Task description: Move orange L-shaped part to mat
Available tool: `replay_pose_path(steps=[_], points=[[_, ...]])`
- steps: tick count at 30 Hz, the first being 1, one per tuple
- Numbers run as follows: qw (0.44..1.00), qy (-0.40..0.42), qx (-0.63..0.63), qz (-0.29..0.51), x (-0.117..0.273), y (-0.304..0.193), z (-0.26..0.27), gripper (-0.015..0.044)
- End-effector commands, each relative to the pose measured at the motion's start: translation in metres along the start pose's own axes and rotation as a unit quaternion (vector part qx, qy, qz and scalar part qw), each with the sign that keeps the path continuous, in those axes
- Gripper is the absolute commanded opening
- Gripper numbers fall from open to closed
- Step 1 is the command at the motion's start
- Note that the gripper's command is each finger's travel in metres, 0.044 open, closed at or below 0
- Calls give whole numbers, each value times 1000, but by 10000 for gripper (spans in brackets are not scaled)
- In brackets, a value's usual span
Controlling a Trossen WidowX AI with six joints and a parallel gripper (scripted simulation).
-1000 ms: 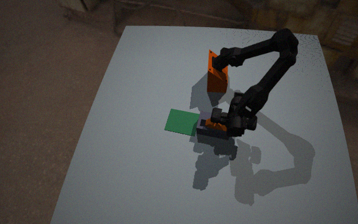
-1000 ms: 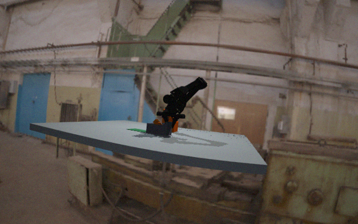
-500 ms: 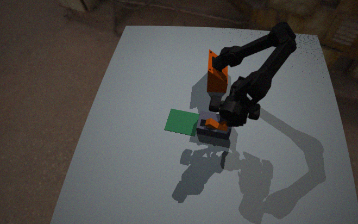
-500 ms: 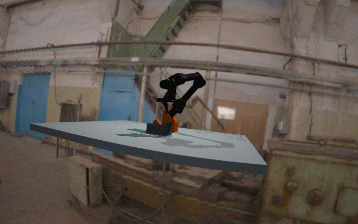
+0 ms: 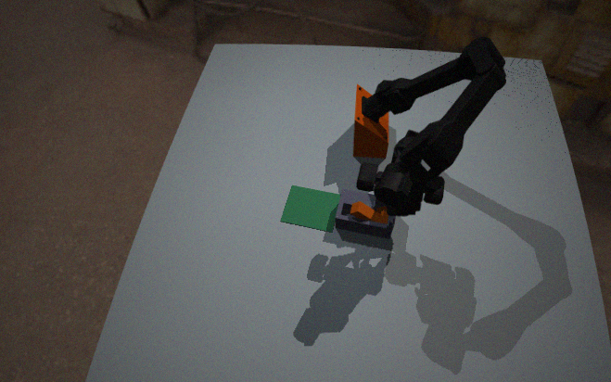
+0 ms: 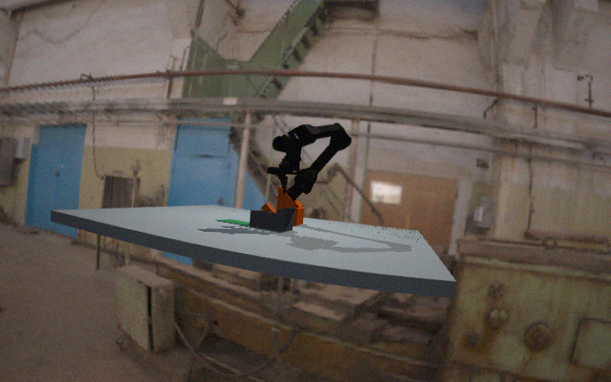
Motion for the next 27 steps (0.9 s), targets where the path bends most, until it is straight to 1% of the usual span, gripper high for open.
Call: replay_pose_path(steps=[1,9,11,13,16,21,24,27], points=[[1000,0,-2,0,0,0,0,180],[1000,0,-2,0,0,0,0,180],[1000,0,20,0,0,1,-2,233],[998,-1,68,0,0,3,-6,280],[984,-2,179,-1,1,7,-16,280],[925,-4,379,0,2,14,-36,280],[870,-4,493,1,3,17,-48,280],[801,-4,599,2,4,20,-59,280]])
Point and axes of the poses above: the point midway between the two fingers, 35 mm back from their tips, its own x axis back along the fingers, its own z axis across the jaws, y = z × x, the point moved 4 cm from there along x, back along the fingers, and after that the axes turned 9 degrees about -x, right-handed, at the moved point
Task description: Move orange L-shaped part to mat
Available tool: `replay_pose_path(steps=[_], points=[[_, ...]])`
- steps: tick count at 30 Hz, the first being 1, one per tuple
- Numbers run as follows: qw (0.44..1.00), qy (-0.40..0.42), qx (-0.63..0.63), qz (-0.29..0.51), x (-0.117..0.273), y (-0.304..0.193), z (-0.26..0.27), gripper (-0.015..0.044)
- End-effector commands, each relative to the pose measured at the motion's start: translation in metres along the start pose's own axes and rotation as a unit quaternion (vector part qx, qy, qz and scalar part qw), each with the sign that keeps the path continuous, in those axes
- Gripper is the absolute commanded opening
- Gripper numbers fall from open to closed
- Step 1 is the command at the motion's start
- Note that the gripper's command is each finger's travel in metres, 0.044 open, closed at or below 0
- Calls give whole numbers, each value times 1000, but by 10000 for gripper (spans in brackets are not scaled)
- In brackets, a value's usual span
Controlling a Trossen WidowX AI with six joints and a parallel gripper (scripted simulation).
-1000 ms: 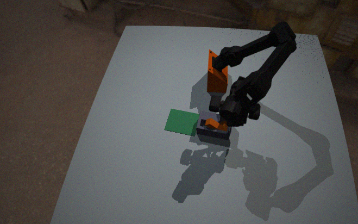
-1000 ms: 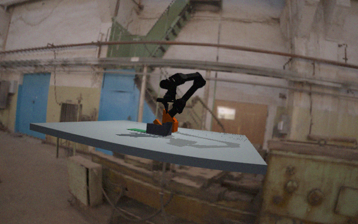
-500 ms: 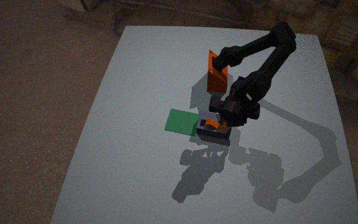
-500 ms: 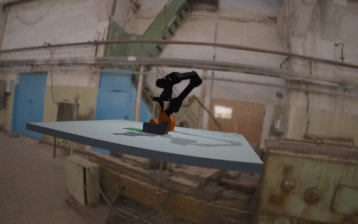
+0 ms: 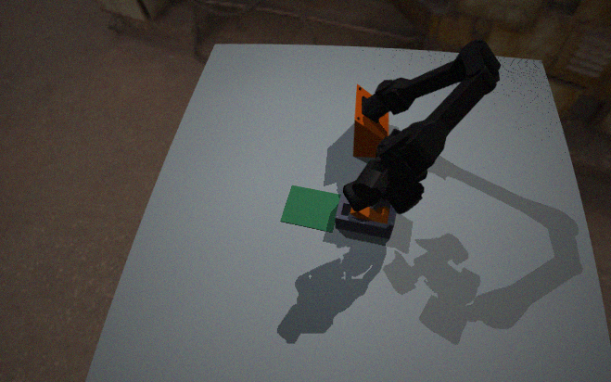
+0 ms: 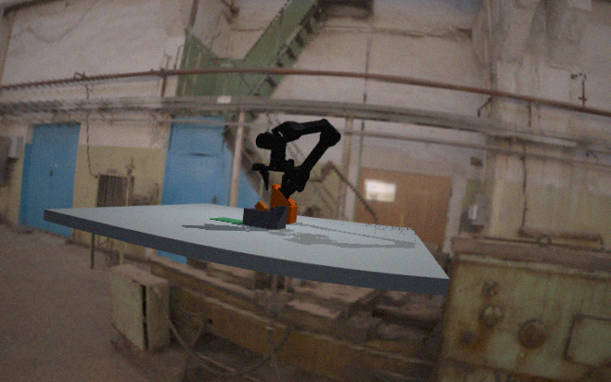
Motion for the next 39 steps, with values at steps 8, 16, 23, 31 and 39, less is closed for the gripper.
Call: replay_pose_path(steps=[8,16,23,31,39], points=[[908,-4,419,5,3,-18,-41,280],[908,-4,419,5,3,-18,-41,280],[908,-4,419,4,-9,-17,-41,280],[908,-3,419,4,-29,-18,-41,280],[908,-4,419,4,-40,-17,-41,280]])
Point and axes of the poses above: the point midway between the two fingers, 35 mm back from their tips, its own x axis back along the fingers, its own z axis across the jaws, y = z × x, the point moved 4 cm from there along x, back along the fingers, and after that the axes turned 9 degrees about -x, right-handed, at the moved point
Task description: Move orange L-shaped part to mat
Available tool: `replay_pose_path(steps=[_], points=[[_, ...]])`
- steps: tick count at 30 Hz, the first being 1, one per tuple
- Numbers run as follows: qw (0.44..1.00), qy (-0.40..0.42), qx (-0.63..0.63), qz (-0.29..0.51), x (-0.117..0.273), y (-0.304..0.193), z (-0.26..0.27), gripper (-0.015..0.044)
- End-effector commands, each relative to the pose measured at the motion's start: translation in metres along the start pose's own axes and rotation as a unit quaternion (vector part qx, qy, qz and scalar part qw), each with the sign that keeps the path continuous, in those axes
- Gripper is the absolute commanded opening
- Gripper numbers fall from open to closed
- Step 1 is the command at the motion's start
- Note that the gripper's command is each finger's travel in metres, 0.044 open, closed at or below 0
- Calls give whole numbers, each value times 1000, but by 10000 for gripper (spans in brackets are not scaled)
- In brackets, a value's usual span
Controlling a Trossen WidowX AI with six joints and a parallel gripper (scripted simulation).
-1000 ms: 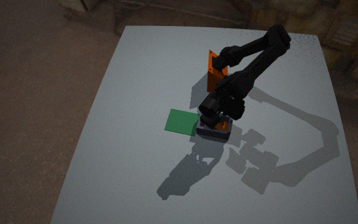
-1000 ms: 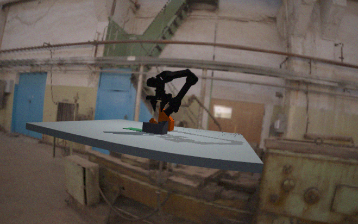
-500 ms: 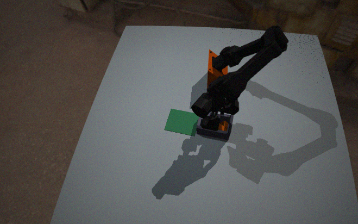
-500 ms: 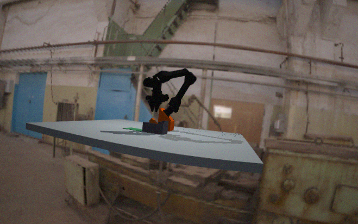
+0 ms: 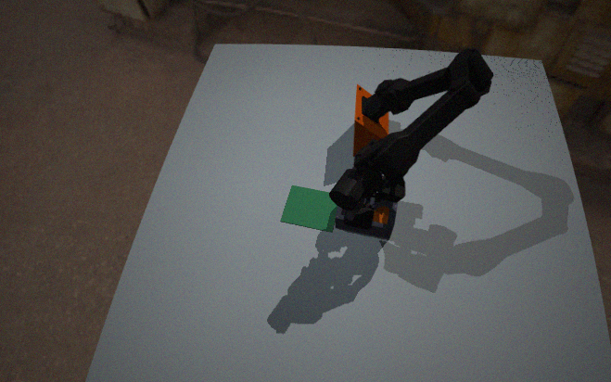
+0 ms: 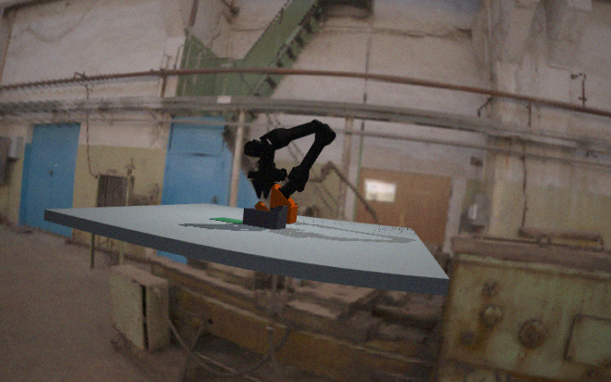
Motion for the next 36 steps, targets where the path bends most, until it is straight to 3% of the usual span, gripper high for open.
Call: replay_pose_path(steps=[1,25,30,36], points=[[1000,3,-4,-3,-8,0,2,280],[1000,3,-4,-4,-43,0,3,280],[1000,1,0,-1,-39,1,1,149],[1000,1,0,-1,-39,1,1,109]])
Point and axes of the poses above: the point midway between the two fingers, 35 mm back from their tips, its own x axis back along the fingers, its own z axis across the jaws, y = z × x, the point moved 4 cm from there along x, back along the fingers, and after that the axes turned 9 degrees about -x, right-handed, at the moved point
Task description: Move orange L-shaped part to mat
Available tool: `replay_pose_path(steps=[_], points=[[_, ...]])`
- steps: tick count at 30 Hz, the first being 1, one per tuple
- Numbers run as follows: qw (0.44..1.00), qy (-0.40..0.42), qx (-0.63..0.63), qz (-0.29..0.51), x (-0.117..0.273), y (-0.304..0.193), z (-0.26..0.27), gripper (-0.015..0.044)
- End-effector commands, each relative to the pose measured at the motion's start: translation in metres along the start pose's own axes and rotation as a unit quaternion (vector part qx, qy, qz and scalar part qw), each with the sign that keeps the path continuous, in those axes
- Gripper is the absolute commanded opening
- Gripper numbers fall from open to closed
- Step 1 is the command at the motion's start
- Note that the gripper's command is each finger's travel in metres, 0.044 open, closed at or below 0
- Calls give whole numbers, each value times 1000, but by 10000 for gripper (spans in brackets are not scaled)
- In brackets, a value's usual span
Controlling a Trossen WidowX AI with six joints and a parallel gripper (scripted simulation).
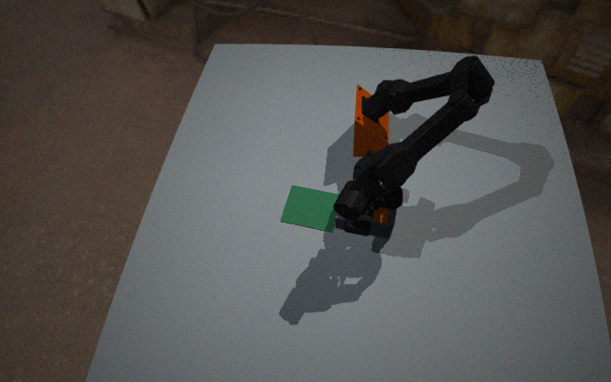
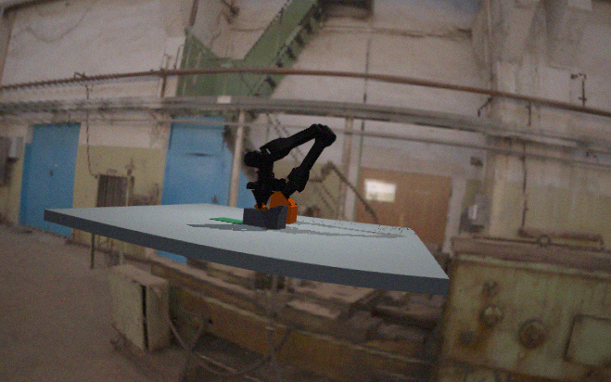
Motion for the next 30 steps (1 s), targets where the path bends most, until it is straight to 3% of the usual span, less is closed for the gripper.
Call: replay_pose_path(steps=[1,4,7,30], points=[[1000,0,1,0,0,0,0,102],[1000,0,1,0,0,0,0,82],[1000,0,1,0,0,0,0,3],[1000,1,-3,-1,26,-1,1,0]])
Point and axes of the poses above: the point midway between the two fingers, 35 mm back from their tips, its own x axis back along the fingers, its own z axis across the jaws, y = z × x, the point moved 4 cm from there along x, back along the fingers, and after that the axes turned 9 degrees about -x, right-handed, at the moved point
